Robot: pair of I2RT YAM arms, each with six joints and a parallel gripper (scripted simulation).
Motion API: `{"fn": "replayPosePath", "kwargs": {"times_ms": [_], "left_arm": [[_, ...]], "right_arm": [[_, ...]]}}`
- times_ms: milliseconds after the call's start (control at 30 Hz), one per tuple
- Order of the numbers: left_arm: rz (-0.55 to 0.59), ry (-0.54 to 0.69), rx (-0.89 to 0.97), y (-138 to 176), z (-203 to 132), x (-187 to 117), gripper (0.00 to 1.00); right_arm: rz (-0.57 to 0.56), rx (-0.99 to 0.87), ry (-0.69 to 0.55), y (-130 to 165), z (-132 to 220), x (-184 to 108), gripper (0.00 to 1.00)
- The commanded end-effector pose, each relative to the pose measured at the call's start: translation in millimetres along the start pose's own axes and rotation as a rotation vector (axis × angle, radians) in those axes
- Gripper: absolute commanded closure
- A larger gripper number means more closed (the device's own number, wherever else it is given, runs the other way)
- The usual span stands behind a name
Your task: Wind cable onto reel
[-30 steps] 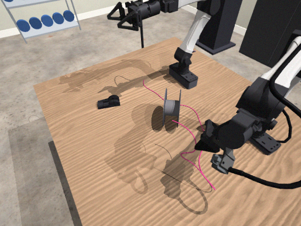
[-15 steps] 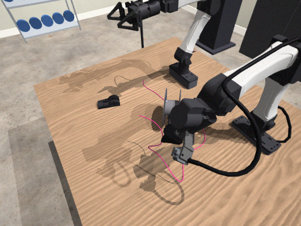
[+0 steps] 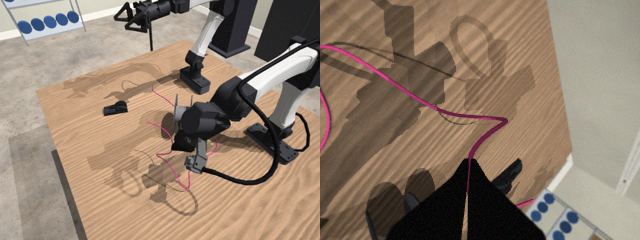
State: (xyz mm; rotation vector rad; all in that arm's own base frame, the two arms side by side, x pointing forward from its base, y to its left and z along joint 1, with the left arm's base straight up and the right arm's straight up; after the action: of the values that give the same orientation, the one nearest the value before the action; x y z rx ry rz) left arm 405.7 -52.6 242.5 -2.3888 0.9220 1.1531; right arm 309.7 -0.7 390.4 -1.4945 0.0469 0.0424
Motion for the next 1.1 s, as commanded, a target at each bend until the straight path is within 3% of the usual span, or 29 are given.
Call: {"fn": "replayPosePath", "kwargs": {"times_ms": [0, 433, 733, 1067], "left_arm": [[-0.042, 0.037, 0.008, -1.6, -3.0, -10.3, 1.0], [-0.028, 0.07, 0.058, -3.9, -7.8, -20.7, 1.0], [0.112, 0.032, 0.16, 1.6, 27.3, -24.7, 1.0], [0.188, 0.045, 0.267, -1.9, 33.7, -29.4, 1.0]], "right_arm": [[-0.052, -0.013, -0.003, -7.2, 2.1, 1.3, 0.0], [-0.052, -0.013, -0.003, -7.2, 2.1, 1.3, 0.0], [-0.052, -0.013, -0.003, -7.2, 2.1, 1.3, 0.0], [-0.052, -0.013, -0.003, -7.2, 2.1, 1.3, 0.0]]}}
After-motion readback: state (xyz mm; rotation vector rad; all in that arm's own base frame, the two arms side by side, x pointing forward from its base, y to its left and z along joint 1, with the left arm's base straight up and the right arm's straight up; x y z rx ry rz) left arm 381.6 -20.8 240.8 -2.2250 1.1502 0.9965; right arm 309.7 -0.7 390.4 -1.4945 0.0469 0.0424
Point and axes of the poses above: on each arm, the point where the finger pads meet when closed, its own x axis out along the fingers, its own z axis across the jaws, y = z × x, the point moved 7 cm from there along -x, back along the fingers, and after that the axes turned 4 degrees about x, right-handed, at the moved point
